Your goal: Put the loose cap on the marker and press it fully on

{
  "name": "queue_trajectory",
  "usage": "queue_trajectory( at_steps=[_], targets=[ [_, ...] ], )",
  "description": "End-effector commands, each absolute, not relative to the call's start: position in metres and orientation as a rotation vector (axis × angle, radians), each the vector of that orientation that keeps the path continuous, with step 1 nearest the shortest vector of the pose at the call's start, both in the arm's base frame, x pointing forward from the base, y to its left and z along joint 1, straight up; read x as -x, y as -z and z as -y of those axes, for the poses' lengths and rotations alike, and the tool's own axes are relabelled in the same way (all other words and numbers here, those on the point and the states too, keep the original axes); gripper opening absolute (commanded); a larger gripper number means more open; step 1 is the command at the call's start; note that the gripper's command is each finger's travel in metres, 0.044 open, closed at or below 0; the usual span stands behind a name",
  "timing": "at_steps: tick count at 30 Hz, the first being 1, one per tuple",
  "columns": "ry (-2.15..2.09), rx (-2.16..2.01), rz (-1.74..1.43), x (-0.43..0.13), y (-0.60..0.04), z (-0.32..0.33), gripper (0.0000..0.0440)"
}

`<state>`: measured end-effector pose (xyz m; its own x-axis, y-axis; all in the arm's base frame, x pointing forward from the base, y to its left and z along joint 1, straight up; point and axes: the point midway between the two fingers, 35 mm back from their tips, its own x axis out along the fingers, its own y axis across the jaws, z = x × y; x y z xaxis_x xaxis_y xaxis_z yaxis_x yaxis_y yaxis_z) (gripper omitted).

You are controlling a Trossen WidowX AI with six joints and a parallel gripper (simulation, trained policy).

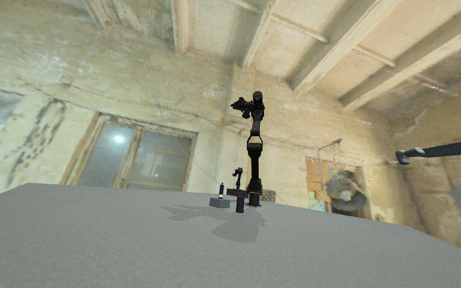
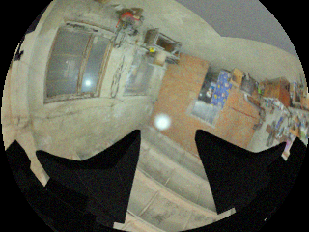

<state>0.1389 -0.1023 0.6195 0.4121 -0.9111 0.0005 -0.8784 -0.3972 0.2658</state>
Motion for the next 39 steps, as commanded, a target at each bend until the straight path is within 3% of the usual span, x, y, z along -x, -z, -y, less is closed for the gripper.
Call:
queue_trajectory(
  at_steps=[1,21,39],
  targets=[
    [0.180,-2.494,1.560,-0.131,-0.618,0.103,0.0250],
    [0.066,-2.699,1.442,-0.106,-0.610,0.110,0.0303],
    [-0.013,-2.873,1.307,-0.089,-0.598,0.122,0.0306]
  ],
)
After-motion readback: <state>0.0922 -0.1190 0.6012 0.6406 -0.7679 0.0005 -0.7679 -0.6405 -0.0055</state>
